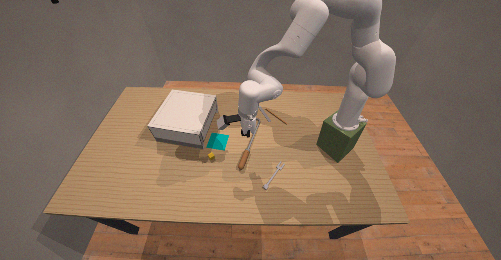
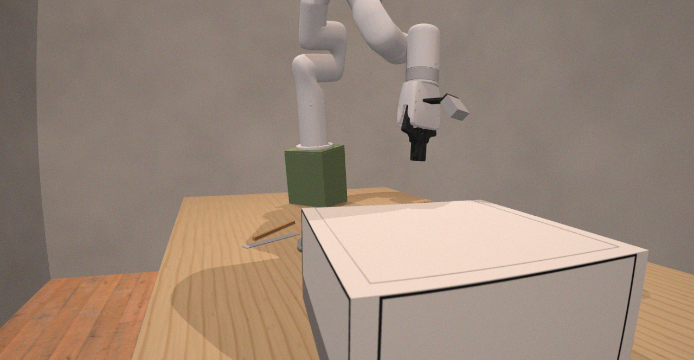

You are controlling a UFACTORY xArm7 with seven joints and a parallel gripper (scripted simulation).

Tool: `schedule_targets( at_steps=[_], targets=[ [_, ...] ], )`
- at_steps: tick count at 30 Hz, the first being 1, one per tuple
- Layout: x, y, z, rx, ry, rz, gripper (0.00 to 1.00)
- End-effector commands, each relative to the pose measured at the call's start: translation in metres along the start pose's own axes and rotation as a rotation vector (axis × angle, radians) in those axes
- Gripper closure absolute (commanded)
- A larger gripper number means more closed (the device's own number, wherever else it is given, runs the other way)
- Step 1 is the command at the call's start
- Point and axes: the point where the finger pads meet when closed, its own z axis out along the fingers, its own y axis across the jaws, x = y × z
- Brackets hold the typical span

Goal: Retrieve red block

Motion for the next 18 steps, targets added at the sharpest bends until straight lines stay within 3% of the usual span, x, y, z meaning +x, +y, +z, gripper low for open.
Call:
schedule_targets(
  at_steps=[1, 18],
  targets=[
    [0.0104, -0.0288, 0.0089, 0.088, -0.051, 0.244, 1.0],
    [0.0108, -0.0316, 0.0096, 0.094, -0.056, 0.261, 1.0]
  ],
)
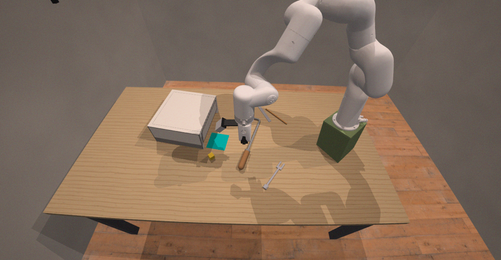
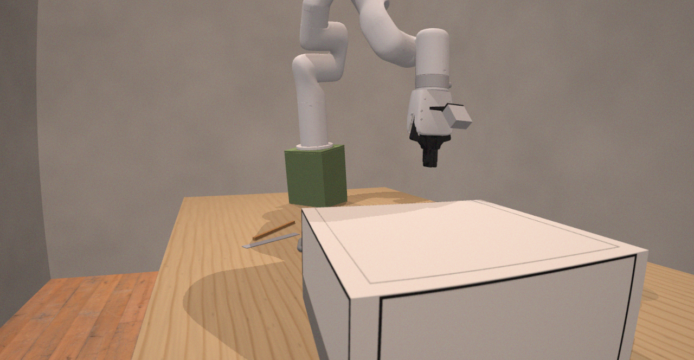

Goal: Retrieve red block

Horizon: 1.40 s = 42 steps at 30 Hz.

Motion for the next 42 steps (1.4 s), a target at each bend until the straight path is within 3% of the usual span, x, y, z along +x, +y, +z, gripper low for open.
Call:
schedule_targets(
  at_steps=[1, 15, 40, 42],
  targets=[
    [0.0016, -0.0008, -0.0016, 0.002, 0.004, 0.0, 1.0],
    [0.0014, -0.0009, -0.0014, 0.001, 0.004, -0.036, 1.0],
    [-0.0003, -0.0032, 0.0001, -0.015, 0.015, -1.152, 1.0],
    [-0.0003, -0.0032, 0.0001, -0.015, 0.015, -1.152, 1.0]
  ],
)
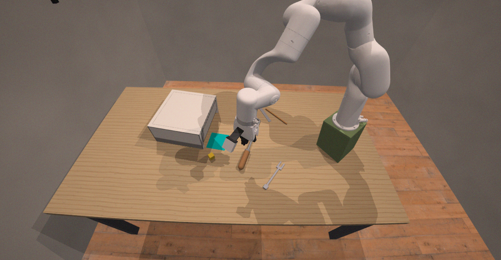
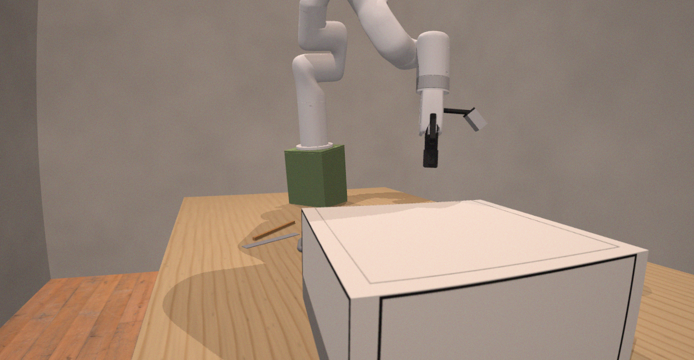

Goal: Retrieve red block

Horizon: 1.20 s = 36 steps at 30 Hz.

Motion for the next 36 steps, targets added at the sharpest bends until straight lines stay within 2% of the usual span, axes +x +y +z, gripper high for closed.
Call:
schedule_targets(
  at_steps=[1, 23, 24, 36],
  targets=[
    [0.0013, 0.0011, -0.0016, 0.045, 0.022, -0.261, 1.0],
    [0.0013, 0.0011, -0.0016, 0.045, 0.022, -0.261, 1.0],
    [0.0013, 0.0011, -0.0016, 0.045, 0.022, -0.261, 0.42],
    [0.0013, 0.0011, -0.0016, 0.045, 0.022, -0.261, 0.42]
  ],
)
